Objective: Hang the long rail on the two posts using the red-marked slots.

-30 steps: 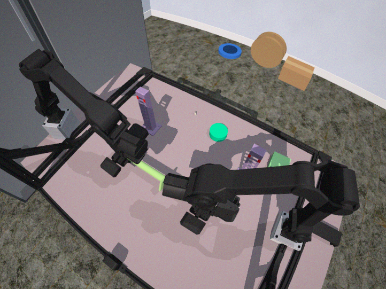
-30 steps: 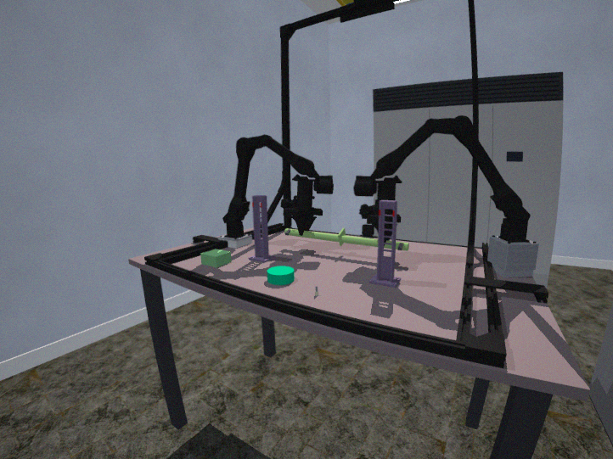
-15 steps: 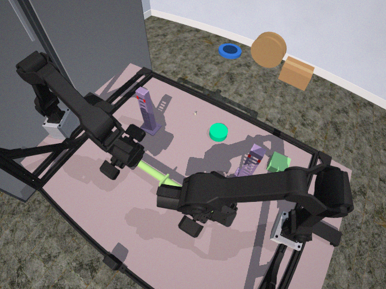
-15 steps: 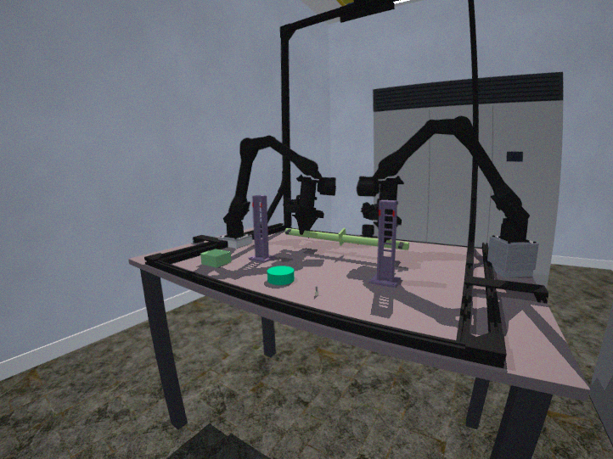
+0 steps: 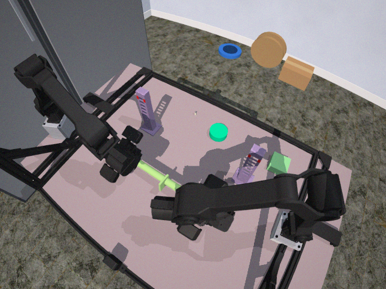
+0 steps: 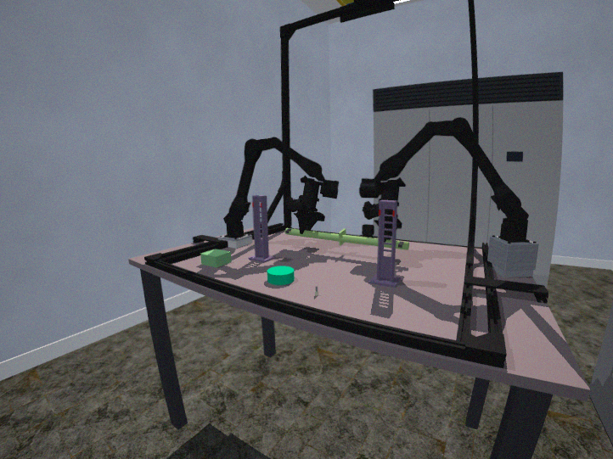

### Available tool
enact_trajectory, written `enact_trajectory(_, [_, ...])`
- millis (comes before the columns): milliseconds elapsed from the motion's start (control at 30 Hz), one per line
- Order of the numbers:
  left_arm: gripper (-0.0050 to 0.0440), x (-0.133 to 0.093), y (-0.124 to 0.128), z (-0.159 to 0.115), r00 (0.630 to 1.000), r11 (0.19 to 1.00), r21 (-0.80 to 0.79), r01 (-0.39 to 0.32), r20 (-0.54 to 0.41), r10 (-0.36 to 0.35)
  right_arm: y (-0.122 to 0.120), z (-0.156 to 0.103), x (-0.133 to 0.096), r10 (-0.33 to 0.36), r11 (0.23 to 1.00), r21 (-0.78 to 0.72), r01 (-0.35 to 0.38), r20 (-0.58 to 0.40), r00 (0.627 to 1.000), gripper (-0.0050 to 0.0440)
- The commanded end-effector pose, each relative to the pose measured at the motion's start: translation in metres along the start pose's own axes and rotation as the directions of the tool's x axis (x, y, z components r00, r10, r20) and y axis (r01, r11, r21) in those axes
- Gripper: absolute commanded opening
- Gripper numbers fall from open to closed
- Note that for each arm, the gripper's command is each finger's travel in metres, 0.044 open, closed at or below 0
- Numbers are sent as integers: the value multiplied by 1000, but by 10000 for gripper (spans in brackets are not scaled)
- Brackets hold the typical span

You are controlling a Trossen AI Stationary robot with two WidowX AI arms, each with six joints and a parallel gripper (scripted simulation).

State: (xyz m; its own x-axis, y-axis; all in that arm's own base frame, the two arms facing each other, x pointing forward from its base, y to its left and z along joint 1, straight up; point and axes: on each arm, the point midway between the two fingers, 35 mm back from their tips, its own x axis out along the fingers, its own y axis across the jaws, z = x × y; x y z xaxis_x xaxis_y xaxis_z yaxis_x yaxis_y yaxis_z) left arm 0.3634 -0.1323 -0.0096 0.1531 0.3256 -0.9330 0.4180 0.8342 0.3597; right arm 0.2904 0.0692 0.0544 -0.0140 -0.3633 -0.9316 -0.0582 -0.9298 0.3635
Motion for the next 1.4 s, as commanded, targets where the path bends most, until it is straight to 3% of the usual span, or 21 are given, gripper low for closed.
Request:
enact_trajectory(0, [0,-2,1,1,1000,1000,0,-27,7,27,0,0,1,23,1000,-3,-23,8,1000,0])
enact_trajectory(433, [0,-1,-3,1,988,988,-1,-153,5,153,-4,0,1,149,989,-4,-149,11,989,0])
enact_trajectory(1367, [0,33,-17,-1,986,990,-55,-129,99,134,-4,-3,0,131,991,-54,-126,99,986,0])
